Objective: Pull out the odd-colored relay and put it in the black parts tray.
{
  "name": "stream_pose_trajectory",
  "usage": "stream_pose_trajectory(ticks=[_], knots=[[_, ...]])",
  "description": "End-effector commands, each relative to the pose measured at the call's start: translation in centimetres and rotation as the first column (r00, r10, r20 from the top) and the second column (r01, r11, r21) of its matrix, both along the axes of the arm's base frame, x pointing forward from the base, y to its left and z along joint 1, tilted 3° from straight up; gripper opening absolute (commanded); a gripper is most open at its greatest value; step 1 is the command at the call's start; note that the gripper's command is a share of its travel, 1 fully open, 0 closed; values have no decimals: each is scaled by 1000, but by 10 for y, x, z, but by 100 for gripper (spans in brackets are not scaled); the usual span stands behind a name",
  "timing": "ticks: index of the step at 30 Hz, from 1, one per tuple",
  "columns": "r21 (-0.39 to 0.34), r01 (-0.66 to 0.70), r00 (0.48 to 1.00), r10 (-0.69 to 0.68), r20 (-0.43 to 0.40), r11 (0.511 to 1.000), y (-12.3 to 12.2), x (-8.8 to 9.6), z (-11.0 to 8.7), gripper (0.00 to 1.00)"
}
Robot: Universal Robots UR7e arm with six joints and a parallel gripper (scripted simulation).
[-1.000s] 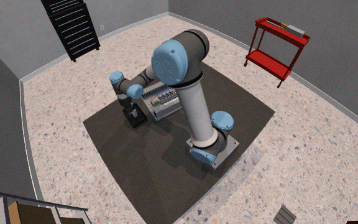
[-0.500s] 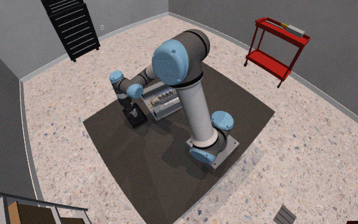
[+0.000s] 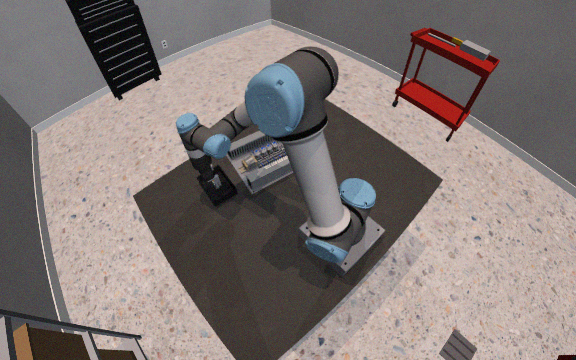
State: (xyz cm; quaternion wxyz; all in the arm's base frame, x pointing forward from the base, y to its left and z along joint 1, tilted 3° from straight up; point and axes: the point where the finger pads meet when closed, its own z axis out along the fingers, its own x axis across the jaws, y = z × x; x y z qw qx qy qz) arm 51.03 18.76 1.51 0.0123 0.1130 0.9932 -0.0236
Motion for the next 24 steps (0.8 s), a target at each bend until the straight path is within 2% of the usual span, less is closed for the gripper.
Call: stream_pose_trajectory(ticks=[1,12,15,24], knots=[[0,-1,1000,1,7,1000,1,2,3,98],[0,-1,1000,1,7,1000,1,2,8,98],[0,-1,1000,1,7,1000,2,2,20,98],[0,-1,1000,1,7,1000,4,1,71,98]])
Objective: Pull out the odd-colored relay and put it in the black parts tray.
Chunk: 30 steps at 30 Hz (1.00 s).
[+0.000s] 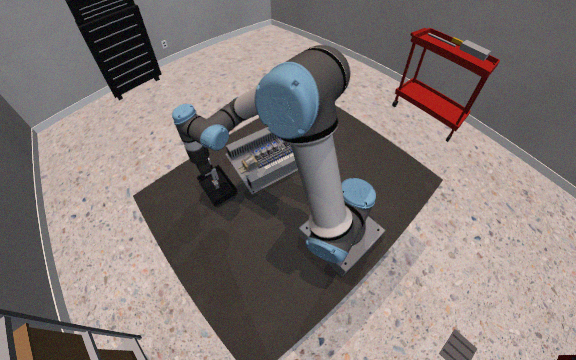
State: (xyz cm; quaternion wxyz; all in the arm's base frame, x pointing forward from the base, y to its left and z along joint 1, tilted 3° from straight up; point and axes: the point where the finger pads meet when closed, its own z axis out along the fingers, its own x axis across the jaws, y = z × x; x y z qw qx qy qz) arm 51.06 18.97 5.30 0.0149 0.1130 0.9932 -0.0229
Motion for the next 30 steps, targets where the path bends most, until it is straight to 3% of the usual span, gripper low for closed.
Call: stream_pose_trajectory(ticks=[1,8,30], knots=[[-1,-1,1000,1,1,1000,3,0,37,98],[-1,-1,1000,1,1,1000,3,0,45,98],[-1,-1,1000,1,1,1000,3,0,45,98]])
